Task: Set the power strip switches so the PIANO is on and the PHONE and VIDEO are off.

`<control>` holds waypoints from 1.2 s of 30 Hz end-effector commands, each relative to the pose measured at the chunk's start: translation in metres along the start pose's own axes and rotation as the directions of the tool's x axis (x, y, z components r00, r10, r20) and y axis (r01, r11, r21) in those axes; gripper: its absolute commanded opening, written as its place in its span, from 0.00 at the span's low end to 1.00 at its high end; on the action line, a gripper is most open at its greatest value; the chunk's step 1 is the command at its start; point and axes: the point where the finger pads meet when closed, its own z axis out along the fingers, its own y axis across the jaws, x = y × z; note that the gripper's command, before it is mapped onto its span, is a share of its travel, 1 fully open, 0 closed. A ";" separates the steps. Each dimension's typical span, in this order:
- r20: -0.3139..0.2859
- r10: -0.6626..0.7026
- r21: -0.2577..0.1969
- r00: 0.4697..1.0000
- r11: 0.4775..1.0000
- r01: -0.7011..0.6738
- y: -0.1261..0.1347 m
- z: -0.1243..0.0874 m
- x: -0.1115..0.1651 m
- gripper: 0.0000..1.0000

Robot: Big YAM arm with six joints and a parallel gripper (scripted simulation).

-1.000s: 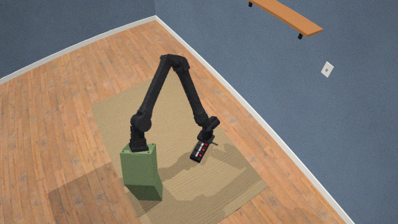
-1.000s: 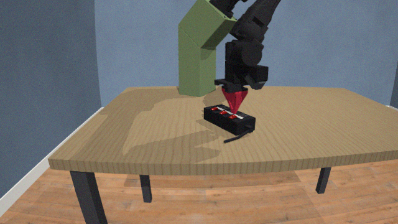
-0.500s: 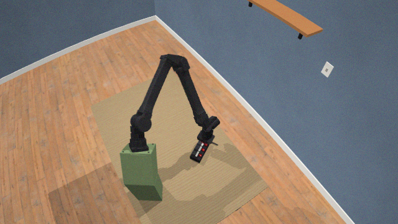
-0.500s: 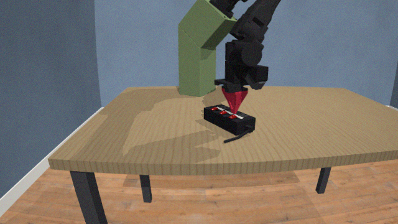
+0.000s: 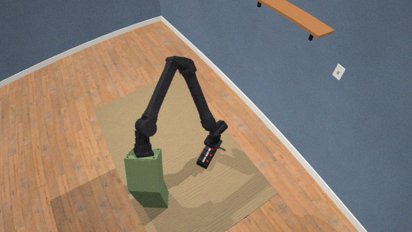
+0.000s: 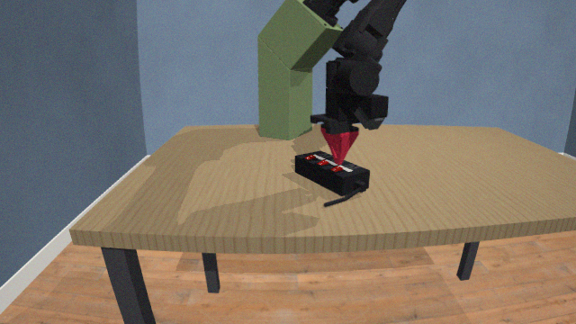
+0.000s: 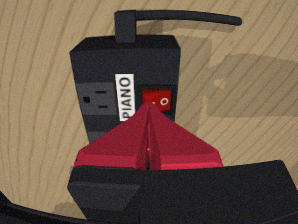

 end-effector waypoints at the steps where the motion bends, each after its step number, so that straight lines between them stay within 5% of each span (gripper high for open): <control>1: 0.012 0.000 0.009 1.000 1.000 0.000 -0.004 -0.003 -0.002 0.00; 36: 0.009 0.004 0.010 1.000 1.000 -0.004 -0.005 -0.005 0.004 0.00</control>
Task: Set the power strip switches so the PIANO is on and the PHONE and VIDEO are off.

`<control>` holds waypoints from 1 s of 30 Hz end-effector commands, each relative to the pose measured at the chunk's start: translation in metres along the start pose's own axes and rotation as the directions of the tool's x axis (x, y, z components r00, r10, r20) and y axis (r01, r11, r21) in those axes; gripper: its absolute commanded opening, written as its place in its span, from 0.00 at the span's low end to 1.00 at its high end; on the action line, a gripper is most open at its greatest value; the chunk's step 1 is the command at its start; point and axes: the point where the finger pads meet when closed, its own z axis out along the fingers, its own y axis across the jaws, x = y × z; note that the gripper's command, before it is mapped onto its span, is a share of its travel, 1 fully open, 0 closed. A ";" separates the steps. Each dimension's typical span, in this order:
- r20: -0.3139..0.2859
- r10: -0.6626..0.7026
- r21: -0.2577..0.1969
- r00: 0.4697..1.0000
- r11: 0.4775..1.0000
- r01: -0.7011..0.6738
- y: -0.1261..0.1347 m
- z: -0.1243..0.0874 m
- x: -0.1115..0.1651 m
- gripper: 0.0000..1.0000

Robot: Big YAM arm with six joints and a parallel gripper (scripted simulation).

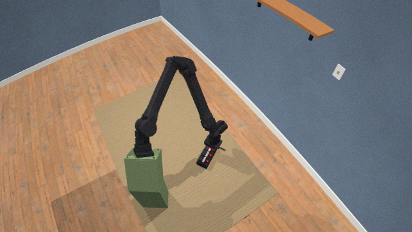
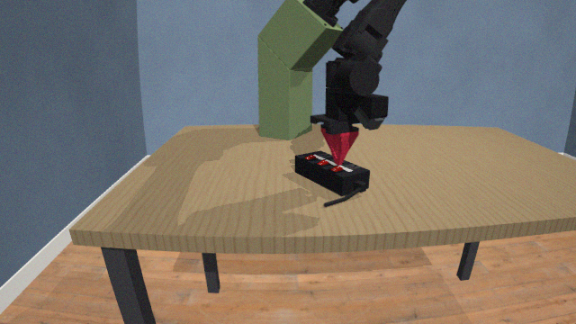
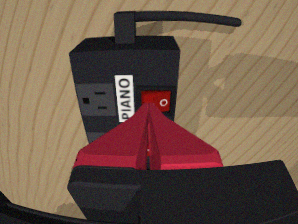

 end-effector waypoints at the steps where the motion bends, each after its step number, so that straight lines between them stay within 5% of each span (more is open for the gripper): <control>1: 0.005 0.007 0.009 1.000 1.000 -0.007 -0.005 -0.005 0.004 0.00; 30: 0.010 0.005 0.012 1.000 1.000 -0.005 -0.007 -0.006 0.006 0.00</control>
